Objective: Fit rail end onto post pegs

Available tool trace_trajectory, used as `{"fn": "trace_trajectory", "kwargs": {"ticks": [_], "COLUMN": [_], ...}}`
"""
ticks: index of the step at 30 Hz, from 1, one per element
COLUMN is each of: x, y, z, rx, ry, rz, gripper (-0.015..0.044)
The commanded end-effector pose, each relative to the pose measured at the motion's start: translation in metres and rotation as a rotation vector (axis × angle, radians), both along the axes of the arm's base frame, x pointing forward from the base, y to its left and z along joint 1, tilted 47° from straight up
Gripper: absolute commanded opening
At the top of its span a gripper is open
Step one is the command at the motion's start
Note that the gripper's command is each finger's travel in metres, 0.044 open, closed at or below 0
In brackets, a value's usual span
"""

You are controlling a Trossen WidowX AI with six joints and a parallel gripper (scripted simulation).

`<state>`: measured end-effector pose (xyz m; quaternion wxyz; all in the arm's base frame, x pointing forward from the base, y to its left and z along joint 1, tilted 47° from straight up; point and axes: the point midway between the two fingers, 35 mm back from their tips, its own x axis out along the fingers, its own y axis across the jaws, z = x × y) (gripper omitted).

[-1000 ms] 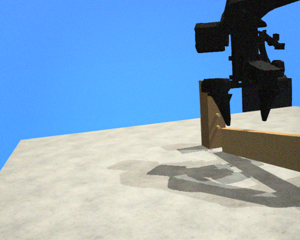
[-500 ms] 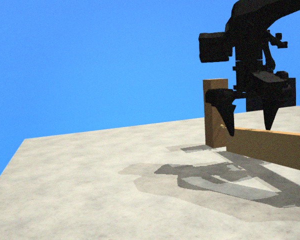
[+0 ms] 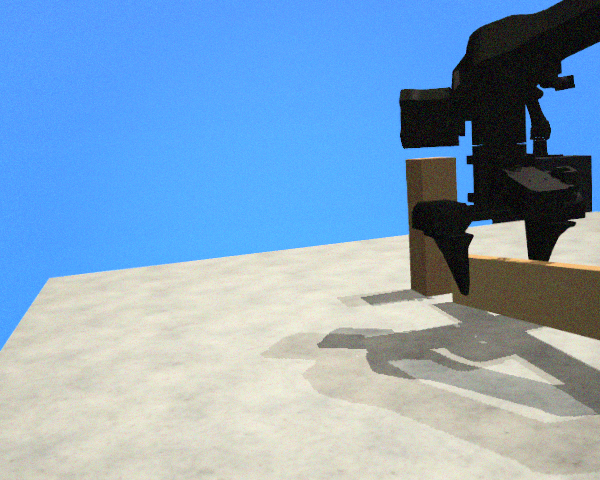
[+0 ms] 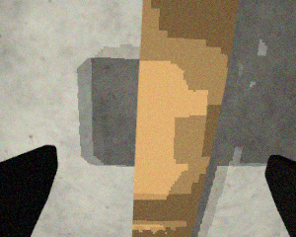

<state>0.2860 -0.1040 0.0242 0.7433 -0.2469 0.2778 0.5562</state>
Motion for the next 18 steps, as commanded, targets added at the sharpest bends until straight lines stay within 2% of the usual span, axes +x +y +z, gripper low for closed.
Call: {"fn": "trace_trajectory", "kwargs": {"ticks": [1,7,18], "x": [0.0005,0.0015,0.0015], "y": [0.0074,0.0129,0.0129], "z": [-0.0059,-0.0107,-0.0107], "rx": [0.008,0.009,0.009], "ry": [0.004,0.003,0.003], "rz": [-0.001,-0.001,-0.001], "gripper": [0.044,0.044,0.0151]}}
